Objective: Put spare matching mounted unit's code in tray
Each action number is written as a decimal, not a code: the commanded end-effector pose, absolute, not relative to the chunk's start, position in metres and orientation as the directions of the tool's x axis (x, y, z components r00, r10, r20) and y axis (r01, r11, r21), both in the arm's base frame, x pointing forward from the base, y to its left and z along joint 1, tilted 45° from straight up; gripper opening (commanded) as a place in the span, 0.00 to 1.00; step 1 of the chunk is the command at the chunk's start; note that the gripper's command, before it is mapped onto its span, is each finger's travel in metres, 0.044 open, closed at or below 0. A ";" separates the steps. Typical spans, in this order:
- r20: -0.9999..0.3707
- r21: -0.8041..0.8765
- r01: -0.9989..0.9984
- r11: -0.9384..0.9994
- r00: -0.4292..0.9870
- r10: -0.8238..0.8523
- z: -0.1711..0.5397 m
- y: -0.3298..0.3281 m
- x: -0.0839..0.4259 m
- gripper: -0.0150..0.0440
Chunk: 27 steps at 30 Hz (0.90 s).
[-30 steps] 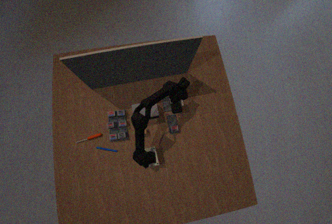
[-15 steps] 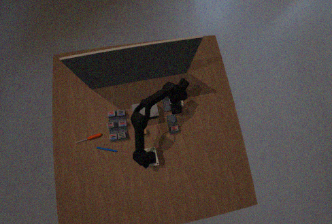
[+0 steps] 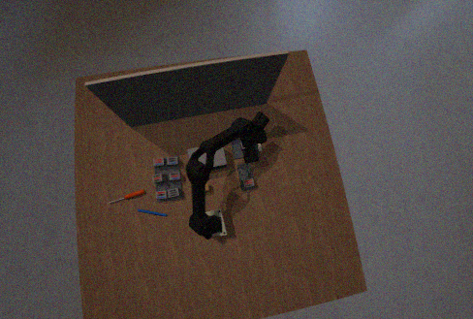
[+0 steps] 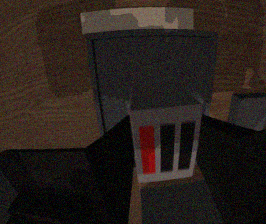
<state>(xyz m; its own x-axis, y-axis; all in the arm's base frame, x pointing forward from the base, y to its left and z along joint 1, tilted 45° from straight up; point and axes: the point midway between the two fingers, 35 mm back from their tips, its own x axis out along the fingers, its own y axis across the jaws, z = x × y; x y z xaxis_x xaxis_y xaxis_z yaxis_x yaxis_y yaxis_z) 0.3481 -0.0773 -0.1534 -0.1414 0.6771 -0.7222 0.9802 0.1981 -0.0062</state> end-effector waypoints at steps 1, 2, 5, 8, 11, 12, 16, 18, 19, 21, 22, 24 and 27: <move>-0.722 -0.006 0.980 0.198 -0.141 0.677 -0.153 -0.078 0.348 0.57; -0.722 -0.006 0.980 0.198 -0.141 0.677 -0.153 -0.078 0.348 0.61; -0.722 -0.006 0.980 0.198 -0.141 0.677 -0.153 -0.078 0.348 0.74; -0.722 -0.006 0.980 0.198 -0.141 0.677 -0.153 -0.078 0.348 0.88; -0.722 -0.006 0.980 0.198 -0.141 0.677 -0.152 -0.079 0.349 1.00; -0.723 -0.006 0.980 0.198 -0.141 0.677 -0.148 -0.084 0.351 1.00; -0.723 -0.009 0.981 0.194 -0.141 0.676 -0.112 -0.120 0.360 1.00; -0.722 -0.011 0.981 0.193 -0.141 0.677 -0.091 -0.139 0.362 1.00; -0.722 -0.011 0.981 0.192 -0.141 0.678 -0.082 -0.146 0.362 1.00; -0.721 -0.012 0.981 0.192 -0.141 0.678 -0.075 -0.151 0.362 1.00; -0.721 -0.012 0.981 0.192 -0.141 0.678 -0.075 -0.151 0.362 1.00; -0.725 -0.004 0.984 0.176 -0.123 0.677 -0.080 -0.150 0.363 1.00; -0.725 -0.004 0.984 0.176 -0.123 0.677 -0.080 -0.150 0.363 1.00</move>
<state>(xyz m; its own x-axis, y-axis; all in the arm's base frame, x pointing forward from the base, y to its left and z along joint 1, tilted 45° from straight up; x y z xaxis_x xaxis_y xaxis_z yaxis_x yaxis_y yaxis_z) 0.3642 -0.1544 -0.0751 -0.1115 0.6720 -0.7321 0.9850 0.1723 0.0082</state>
